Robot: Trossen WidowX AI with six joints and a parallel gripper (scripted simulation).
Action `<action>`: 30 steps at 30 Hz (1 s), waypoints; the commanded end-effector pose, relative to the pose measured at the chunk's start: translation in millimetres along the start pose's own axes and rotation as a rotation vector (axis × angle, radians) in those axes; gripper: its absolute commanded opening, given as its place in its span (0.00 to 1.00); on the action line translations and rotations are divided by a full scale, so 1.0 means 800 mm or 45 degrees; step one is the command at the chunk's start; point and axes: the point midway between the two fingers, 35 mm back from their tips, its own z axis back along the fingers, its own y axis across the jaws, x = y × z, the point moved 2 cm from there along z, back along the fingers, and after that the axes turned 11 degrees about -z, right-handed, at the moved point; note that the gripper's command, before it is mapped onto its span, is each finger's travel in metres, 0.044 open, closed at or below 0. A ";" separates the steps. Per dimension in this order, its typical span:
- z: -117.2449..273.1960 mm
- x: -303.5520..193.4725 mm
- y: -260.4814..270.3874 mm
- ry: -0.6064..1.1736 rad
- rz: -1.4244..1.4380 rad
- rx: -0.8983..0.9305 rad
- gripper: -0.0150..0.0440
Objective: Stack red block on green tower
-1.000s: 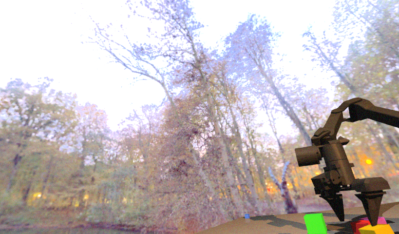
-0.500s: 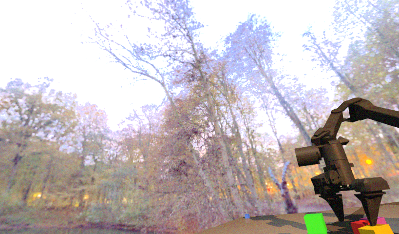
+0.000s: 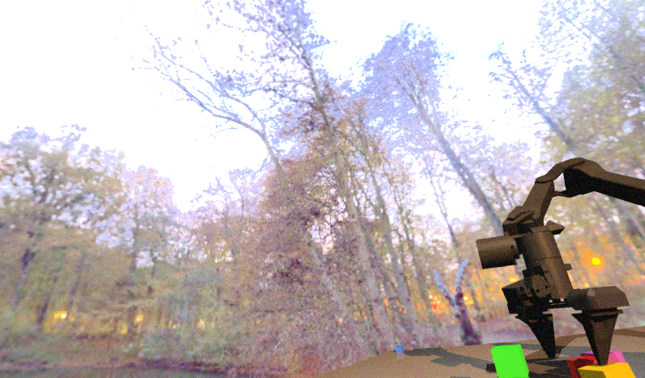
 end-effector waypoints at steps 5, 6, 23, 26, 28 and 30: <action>-0.029 -0.015 -0.003 0.088 -0.044 -0.002 1.00; -0.029 -0.015 -0.003 0.088 -0.044 -0.002 1.00; 0.091 0.006 0.000 0.004 -0.005 0.005 1.00; 0.092 -0.005 -0.003 0.078 -0.041 0.004 1.00; 0.092 -0.006 -0.003 0.085 -0.044 0.004 1.00; 0.089 -0.006 -0.003 0.085 -0.044 0.003 1.00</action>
